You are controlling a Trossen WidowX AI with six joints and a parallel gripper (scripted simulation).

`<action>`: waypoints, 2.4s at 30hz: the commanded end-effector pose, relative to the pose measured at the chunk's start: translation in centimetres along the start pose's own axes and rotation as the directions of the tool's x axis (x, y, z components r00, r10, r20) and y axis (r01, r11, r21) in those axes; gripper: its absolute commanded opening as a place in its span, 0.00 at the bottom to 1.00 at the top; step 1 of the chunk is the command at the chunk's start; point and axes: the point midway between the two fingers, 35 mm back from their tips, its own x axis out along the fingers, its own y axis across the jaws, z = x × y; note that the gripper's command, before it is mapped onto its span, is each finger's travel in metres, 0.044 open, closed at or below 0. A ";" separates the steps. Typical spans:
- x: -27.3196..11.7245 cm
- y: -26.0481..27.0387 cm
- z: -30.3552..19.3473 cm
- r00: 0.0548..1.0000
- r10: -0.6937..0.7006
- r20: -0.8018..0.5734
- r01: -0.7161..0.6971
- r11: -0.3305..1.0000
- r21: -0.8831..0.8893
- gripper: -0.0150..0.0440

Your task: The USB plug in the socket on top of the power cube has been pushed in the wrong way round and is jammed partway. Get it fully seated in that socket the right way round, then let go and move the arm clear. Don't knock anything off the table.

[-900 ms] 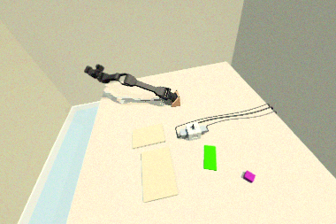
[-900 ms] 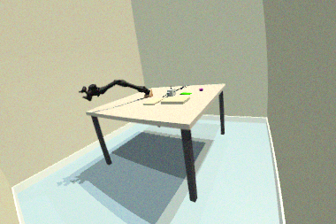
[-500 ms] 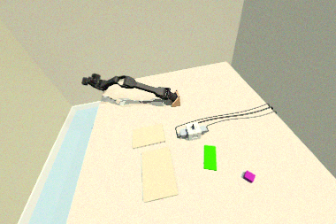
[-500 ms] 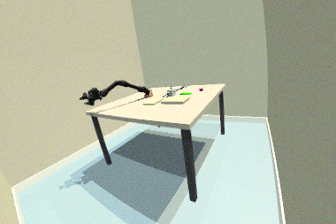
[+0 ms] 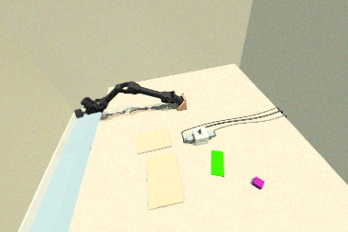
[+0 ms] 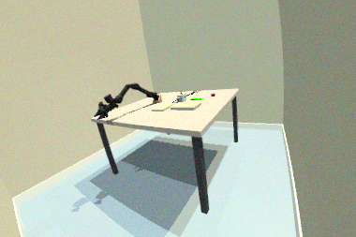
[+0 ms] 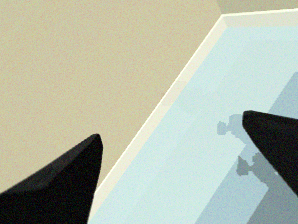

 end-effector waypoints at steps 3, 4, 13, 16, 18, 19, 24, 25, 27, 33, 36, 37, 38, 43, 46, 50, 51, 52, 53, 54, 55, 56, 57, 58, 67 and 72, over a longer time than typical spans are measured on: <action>-4.3 6.9 -7.3 0.971 0.129 -0.200 -0.146 0.987 -0.069 1.00; -5.1 7.8 -8.5 0.962 0.146 -0.230 -0.166 0.984 -0.069 1.00; -14.1 15.4 -17.9 0.830 0.275 -0.486 -0.343 0.938 -0.055 1.00; -17.6 16.8 -21.3 0.768 0.278 -0.577 -0.404 0.910 -0.099 1.00; -20.1 17.7 -23.3 0.722 0.279 -0.633 -0.450 0.884 -0.124 1.00; -21.4 18.1 -24.2 0.699 0.279 -0.659 -0.475 0.870 -0.135 1.00; -28.4 19.5 -28.5 0.569 0.264 -0.779 -0.600 0.781 -0.174 1.00; -29.9 19.7 -29.3 0.541 0.256 -0.801 -0.622 0.763 -0.176 1.00; -32.9 19.8 -30.8 0.484 0.239 -0.842 -0.668 0.723 -0.179 1.00; -40.9 19.4 -34.0 0.308 0.219 -0.926 -0.789 0.603 -0.119 1.00; -46.5 18.2 -36.0 0.208 0.137 -0.968 -0.875 0.469 -0.121 1.00; -48.0 17.9 -36.4 0.183 0.114 -0.976 -0.895 0.429 -0.117 1.00; -49.5 17.5 -36.7 0.158 0.090 -0.983 -0.915 0.387 -0.112 1.00; -57.3 14.9 -37.8 0.044 -0.044 -0.998 -0.987 0.152 -0.050 1.00; -61.9 12.9 -37.7 -0.008 -0.132 -0.991 -1.000 -0.008 0.009 1.00; -67.7 9.8 -36.9 -0.052 -0.249 -0.967 -0.968 -0.226 0.110 1.00; -69.0 9.0 -36.6 -0.058 -0.278 -0.959 -0.950 -0.279 0.138 1.00; -70.3 8.2 -36.2 -0.062 -0.306 -0.950 -0.928 -0.333 0.167 1.00; -71.6 7.3 -35.8 -0.063 -0.334 -0.940 -0.902 -0.385 0.197 1.00; -72.9 6.3 -35.3 -0.060 -0.362 -0.930 -0.868 -0.440 0.228 1.00; -74.1 5.4 -34.8 -0.055 -0.390 -0.919 -0.830 -0.494 0.259 1.00; -75.2 4.4 -34.2 -0.047 -0.417 -0.908 -0.785 -0.546 0.291 1.00; -76.3 3.4 -33.6 -0.035 -0.442 -0.896 -0.735 -0.596 0.323 1.00; -77.4 2.4 -32.9 -0.021 -0.466 -0.885 -0.679 -0.643 0.355 1.00; -83.7 -7.1 -24.5 0.247 -0.551 -0.797 0.082 -0.808 0.584 1.00; -84.2 -8.5 -22.7 0.321 -0.523 -0.789 0.259 -0.753 0.605 1.00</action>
